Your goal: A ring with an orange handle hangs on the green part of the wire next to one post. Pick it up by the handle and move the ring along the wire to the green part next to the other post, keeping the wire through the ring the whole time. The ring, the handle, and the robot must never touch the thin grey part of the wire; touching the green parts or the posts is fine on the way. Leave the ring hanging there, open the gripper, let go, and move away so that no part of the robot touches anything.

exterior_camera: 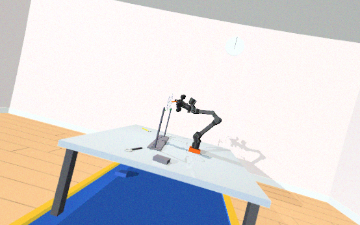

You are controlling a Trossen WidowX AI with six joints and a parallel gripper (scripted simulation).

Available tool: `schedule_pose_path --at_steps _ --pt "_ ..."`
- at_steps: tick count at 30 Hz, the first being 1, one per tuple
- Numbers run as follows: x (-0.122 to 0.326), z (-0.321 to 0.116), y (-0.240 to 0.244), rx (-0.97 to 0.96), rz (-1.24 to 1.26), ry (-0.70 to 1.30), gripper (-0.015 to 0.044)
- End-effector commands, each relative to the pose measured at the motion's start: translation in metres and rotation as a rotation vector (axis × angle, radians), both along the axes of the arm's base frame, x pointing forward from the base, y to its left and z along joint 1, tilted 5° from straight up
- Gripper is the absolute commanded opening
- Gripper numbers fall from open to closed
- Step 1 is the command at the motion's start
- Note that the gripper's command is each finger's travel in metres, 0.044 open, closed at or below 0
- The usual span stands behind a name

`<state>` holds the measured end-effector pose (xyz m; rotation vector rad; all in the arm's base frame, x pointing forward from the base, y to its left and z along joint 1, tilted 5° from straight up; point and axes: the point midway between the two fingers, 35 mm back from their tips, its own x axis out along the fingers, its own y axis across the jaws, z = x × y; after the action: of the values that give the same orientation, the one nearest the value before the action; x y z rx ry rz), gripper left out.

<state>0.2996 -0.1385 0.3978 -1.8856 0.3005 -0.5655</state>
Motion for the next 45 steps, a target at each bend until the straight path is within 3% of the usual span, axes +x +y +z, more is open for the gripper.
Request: schedule_pose_path --at_steps 1,21,45 --pt "0.000 0.001 0.000 -0.057 0.003 0.003 -0.0150" --pt "-0.001 -0.016 -0.009 -0.060 0.001 0.003 -0.0150" --pt "-0.004 -0.090 -0.021 0.418 -0.020 -0.016 -0.0150"
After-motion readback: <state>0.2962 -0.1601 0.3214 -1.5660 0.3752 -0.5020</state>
